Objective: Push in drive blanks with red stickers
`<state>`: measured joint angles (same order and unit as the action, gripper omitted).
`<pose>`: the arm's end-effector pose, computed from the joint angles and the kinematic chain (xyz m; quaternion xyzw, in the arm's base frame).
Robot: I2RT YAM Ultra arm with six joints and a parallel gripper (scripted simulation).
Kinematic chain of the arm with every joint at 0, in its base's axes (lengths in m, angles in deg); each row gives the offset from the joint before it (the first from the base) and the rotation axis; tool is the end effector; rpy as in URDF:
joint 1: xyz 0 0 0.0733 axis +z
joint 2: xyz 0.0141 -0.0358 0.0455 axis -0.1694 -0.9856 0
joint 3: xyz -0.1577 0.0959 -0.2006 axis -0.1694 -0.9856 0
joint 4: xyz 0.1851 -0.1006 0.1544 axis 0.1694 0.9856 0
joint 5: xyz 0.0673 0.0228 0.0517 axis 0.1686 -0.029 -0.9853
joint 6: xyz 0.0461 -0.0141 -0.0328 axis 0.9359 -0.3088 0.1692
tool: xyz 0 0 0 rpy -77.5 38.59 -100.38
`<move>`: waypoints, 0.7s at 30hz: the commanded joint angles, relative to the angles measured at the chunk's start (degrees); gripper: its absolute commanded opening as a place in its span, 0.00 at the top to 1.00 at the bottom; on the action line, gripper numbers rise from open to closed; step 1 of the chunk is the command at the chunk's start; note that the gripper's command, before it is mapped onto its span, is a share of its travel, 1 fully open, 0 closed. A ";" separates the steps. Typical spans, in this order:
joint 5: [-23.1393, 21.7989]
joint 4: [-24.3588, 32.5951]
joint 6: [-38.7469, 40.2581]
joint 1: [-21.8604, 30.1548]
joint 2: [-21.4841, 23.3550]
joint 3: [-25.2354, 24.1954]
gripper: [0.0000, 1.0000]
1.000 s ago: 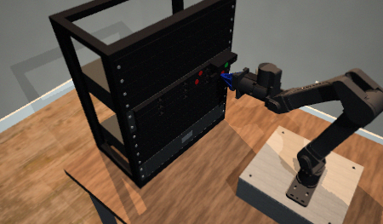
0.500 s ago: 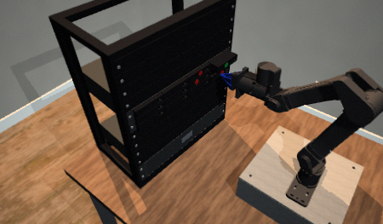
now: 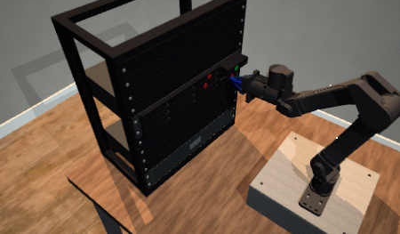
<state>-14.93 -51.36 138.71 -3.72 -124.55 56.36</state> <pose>0.2744 -0.0598 0.2323 0.5484 0.5095 0.4282 0.5063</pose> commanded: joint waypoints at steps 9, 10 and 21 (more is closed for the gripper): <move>0.87 -2.96 -0.63 0.70 -0.39 4.85 1.00; 0.87 -2.96 -0.63 0.70 -0.39 4.85 1.00; 0.87 -2.94 -0.64 0.70 -0.51 4.97 1.00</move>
